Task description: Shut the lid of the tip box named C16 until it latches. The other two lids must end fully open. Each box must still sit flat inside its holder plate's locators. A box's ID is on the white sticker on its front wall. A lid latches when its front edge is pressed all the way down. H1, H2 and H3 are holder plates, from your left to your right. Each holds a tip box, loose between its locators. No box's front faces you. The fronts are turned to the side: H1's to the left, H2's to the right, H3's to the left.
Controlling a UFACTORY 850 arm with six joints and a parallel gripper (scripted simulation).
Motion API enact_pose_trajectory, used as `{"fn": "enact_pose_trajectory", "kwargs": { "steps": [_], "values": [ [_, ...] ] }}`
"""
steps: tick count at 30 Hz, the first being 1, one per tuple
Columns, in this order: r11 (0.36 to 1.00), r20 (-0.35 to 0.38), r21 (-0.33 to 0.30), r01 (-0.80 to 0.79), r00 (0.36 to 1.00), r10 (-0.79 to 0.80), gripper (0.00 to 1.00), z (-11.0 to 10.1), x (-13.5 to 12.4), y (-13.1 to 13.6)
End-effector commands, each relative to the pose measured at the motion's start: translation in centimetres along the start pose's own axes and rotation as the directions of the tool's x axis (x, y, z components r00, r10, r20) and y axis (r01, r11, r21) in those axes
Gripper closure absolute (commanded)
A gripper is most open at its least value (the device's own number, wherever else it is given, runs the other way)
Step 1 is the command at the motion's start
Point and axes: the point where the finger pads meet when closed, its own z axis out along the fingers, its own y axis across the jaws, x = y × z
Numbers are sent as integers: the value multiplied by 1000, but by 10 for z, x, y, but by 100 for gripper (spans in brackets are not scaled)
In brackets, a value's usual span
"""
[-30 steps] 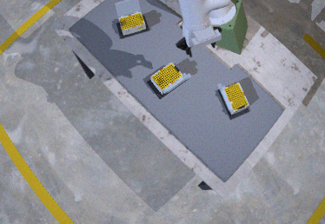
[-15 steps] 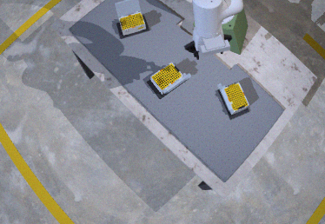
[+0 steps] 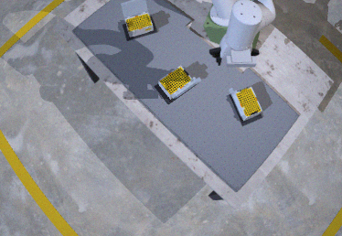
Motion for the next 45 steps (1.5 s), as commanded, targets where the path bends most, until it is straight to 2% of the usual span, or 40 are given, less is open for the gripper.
{"fn": "enact_pose_trajectory", "kwargs": {
  "steps": [1,6,8,11,16,23,27,29,34,40,45],
  "values": [
    [995,12,-58,-83,996,84,0,4,6,-15],
    [988,13,-87,-129,991,131,0,7,8,-25],
    [975,8,-123,-184,982,186,0,11,11,-34],
    [973,7,-129,-194,981,196,0,12,12,-40],
    [940,-18,-189,-285,958,287,0,19,16,-59],
    [919,-38,-216,-331,943,331,0,23,18,-70],
    [868,-91,-265,-421,907,412,0,31,21,-88],
    [868,-91,-265,-421,907,412,0,31,21,-90],
    [806,-161,-301,-509,861,483,0,39,23,-110],
    [773,-201,-313,-552,834,514,0,44,24,-120],
    [701,-289,-322,-636,772,567,0,53,25,-141]
  ]
}}
